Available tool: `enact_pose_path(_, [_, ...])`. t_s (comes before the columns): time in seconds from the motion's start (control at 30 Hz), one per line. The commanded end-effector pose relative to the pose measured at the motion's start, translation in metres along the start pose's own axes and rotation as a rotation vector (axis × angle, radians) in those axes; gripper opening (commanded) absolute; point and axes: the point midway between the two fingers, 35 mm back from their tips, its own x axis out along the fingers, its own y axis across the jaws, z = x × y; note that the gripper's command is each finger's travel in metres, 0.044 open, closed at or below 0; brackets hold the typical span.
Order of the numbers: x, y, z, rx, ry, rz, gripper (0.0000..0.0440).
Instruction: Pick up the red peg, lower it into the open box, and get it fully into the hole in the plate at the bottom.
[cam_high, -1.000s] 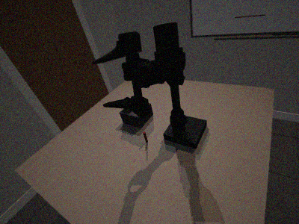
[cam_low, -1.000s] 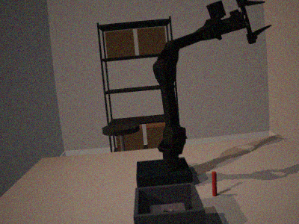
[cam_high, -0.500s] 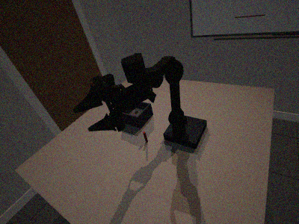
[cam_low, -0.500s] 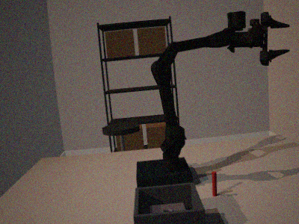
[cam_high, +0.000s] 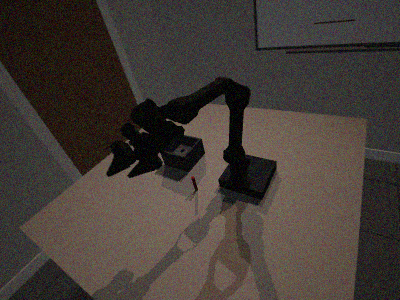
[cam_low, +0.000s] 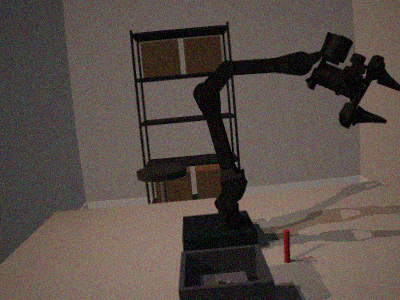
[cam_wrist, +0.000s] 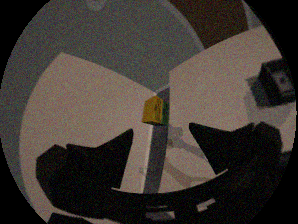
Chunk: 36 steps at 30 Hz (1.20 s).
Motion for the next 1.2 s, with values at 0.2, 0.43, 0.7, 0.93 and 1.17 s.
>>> enact_pose_path(0.2, [0.007,-0.1,0.025,0.027,0.072,-0.275,0.044])
enact_pose_path(0.43, [-0.005,-0.169,0.033,0.118,0.117,-0.484,0.044])
enact_pose_path(0.7, [-0.025,-0.233,0.028,0.246,0.159,-0.708,0.044])
enact_pose_path(0.93, [-0.041,-0.277,0.014,0.353,0.191,-0.886,0.044])
enact_pose_path(1.17, [-0.048,-0.314,-0.004,0.452,0.207,-1.032,0.044])
